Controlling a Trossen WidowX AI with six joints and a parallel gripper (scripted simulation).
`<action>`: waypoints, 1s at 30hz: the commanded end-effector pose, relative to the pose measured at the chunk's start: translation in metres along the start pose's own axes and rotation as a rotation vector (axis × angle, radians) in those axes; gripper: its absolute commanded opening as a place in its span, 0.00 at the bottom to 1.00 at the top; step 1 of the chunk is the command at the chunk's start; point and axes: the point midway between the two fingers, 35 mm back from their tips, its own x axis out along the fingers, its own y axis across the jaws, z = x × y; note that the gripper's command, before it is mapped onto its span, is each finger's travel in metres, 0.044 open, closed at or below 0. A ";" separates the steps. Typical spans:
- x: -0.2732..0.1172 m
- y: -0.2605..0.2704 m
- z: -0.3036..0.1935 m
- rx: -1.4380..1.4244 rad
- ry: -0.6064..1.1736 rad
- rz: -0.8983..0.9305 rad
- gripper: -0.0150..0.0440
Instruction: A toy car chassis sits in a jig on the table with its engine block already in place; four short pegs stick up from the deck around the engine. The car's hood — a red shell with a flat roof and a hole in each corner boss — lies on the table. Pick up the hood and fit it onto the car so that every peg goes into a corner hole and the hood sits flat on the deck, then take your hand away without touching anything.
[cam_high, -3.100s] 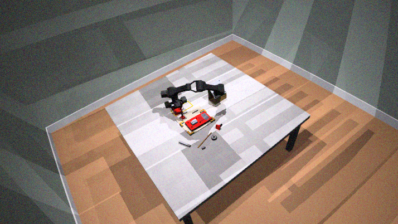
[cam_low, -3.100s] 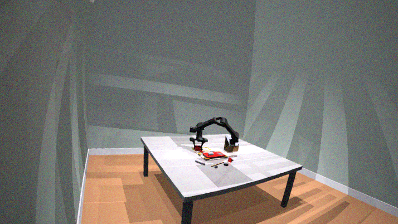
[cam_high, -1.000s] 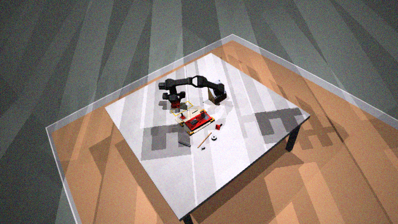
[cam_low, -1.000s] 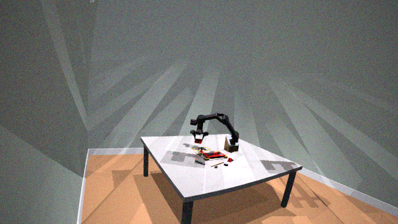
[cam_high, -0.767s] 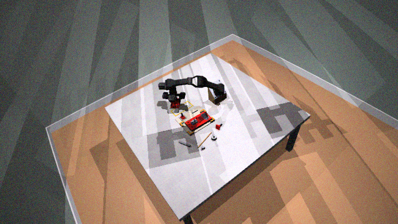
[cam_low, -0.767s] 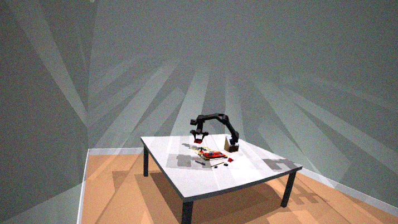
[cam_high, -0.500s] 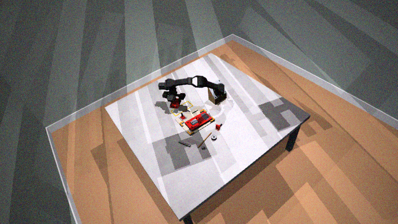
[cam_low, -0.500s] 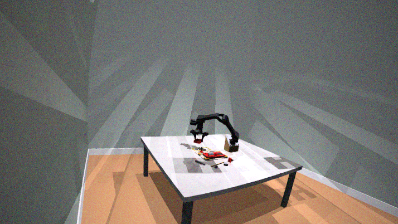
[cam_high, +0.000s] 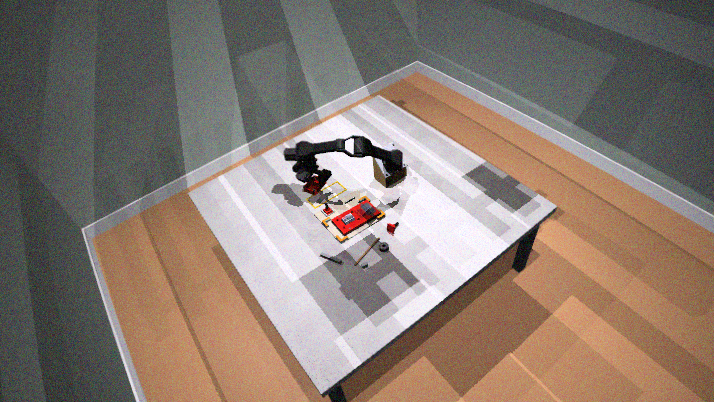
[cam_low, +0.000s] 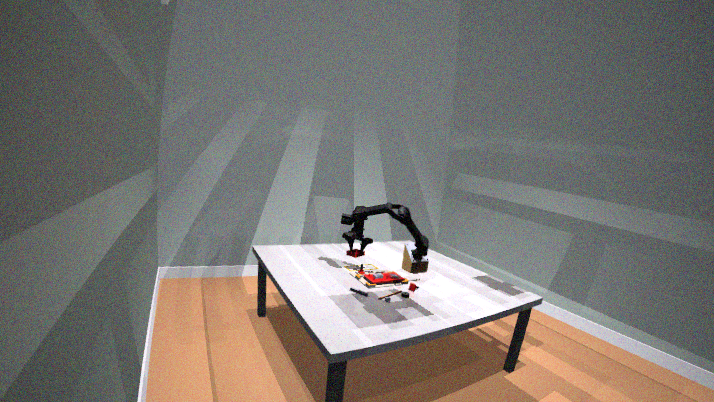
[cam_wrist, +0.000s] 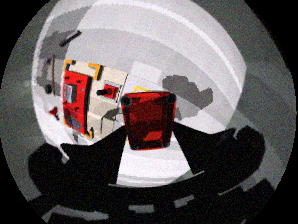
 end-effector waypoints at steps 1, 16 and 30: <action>0.000 0.000 0.000 0.077 0.001 0.001 0.25; 0.000 -0.001 0.000 0.343 0.001 0.000 0.25; 0.000 -0.002 0.000 0.592 0.001 0.000 0.25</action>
